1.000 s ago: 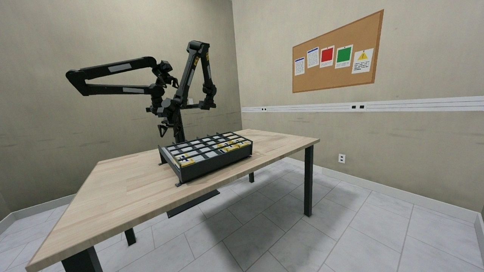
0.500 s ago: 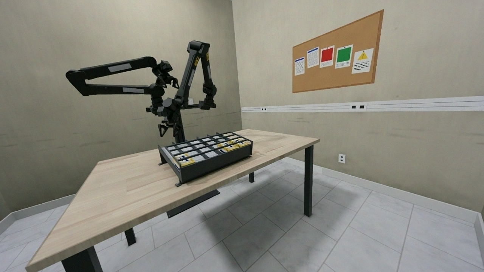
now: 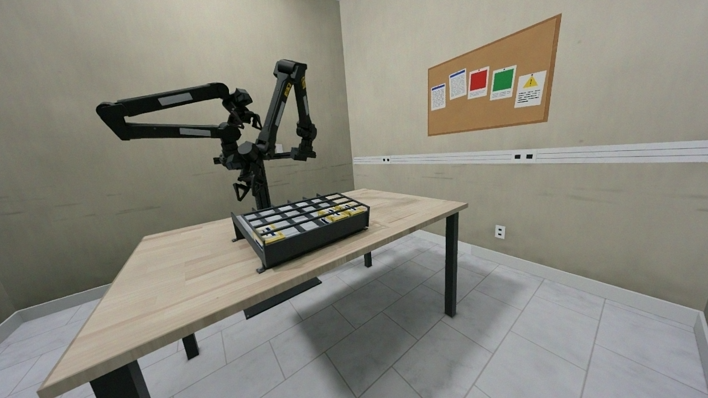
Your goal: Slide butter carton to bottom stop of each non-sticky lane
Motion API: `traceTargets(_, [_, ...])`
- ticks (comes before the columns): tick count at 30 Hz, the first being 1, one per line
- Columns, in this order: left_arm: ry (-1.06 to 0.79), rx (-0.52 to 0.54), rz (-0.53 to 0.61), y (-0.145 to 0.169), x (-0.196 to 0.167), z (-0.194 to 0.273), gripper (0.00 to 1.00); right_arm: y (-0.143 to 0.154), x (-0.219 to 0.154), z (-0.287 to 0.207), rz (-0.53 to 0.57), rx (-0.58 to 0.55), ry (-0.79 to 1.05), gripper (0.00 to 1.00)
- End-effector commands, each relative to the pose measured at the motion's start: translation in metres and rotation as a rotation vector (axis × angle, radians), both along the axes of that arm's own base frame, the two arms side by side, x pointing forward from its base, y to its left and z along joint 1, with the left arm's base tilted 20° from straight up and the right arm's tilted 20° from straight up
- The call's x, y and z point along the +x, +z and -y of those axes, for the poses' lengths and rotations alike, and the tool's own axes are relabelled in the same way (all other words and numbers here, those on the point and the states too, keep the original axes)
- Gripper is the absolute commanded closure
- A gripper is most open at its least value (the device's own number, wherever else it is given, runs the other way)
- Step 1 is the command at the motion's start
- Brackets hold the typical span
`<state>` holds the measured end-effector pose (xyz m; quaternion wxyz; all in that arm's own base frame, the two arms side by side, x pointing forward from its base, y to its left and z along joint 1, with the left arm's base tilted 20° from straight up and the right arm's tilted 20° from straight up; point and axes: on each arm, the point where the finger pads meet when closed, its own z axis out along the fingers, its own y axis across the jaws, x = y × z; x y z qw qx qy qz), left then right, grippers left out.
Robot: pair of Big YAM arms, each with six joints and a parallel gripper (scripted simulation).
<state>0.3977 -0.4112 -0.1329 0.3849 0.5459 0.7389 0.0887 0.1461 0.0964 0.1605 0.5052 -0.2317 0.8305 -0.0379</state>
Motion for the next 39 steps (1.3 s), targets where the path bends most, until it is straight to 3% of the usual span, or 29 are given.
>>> traceTargets(1, [-0.169, 0.103, 0.167, 0.01, 0.024, 0.006, 0.0, 0.028, -0.002, -0.005, -0.005, 0.057, -0.006, 0.0])
traceTargets(14, [-0.412, 0.321, 0.513, 0.041, 0.065, 0.012, 0.0, 0.028, -0.002, -0.005, -0.005, 0.057, -0.006, 0.0])
traceTargets(22, [-0.443, 0.33, 0.564, 0.045, 0.072, 0.012, 0.0, 0.028, -0.002, -0.005, -0.005, 0.057, -0.006, 0.0])
traceTargets(39, [-0.438, 0.307, 0.546, 0.043, 0.068, 0.016, 0.0, 0.028, -0.002, -0.005, -0.005, 0.057, -0.006, 0.0])
